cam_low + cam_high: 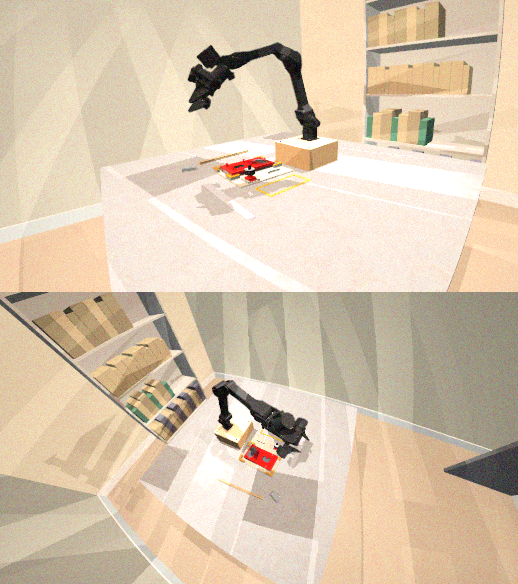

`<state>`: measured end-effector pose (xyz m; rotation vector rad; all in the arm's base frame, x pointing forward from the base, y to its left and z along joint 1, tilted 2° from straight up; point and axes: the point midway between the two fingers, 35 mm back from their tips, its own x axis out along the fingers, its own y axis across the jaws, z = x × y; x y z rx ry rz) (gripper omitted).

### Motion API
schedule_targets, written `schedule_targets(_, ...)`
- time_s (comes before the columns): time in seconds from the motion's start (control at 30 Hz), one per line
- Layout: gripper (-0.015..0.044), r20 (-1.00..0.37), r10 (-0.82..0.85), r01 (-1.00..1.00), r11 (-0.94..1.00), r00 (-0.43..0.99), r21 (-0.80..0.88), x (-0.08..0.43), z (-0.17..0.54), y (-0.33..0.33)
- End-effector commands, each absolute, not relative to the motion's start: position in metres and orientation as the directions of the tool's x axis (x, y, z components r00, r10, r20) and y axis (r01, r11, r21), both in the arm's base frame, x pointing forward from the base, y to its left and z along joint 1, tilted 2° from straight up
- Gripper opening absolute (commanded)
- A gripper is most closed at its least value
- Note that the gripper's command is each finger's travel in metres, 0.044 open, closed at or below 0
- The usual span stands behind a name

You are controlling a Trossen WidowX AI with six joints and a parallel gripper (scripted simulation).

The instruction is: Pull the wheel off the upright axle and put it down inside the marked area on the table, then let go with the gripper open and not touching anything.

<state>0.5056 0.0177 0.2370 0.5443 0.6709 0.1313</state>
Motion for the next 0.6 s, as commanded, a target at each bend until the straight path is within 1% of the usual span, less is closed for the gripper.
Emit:
schedule_targets(0.0, 0.0300, -0.695, 0.269, 0.302, 0.755, 0.667, 0.583, 0.489, 0.191, 0.036)
schedule_targets(0.07, 0.0300, -0.755, 0.256, 0.426, 0.697, 0.604, 0.577, 0.479, 0.172, 0.046)
schedule_targets(0.17, 0.0300, -0.835, 0.229, 0.601, 0.602, 0.500, 0.525, 0.460, 0.144, 0.058)
schedule_targets(0.33, 0.0300, -0.942, 0.156, 0.847, 0.414, 0.297, 0.335, 0.420, 0.104, 0.075)
schedule_targets(0.5, 0.0300, -0.995, 0.048, 0.976, 0.195, 0.085, 0.092, 0.375, 0.073, 0.085)
schedule_targets(0.57, 0.0300, -0.998, 0.030, 0.985, 0.163, 0.056, 0.060, 0.368, 0.070, 0.086)
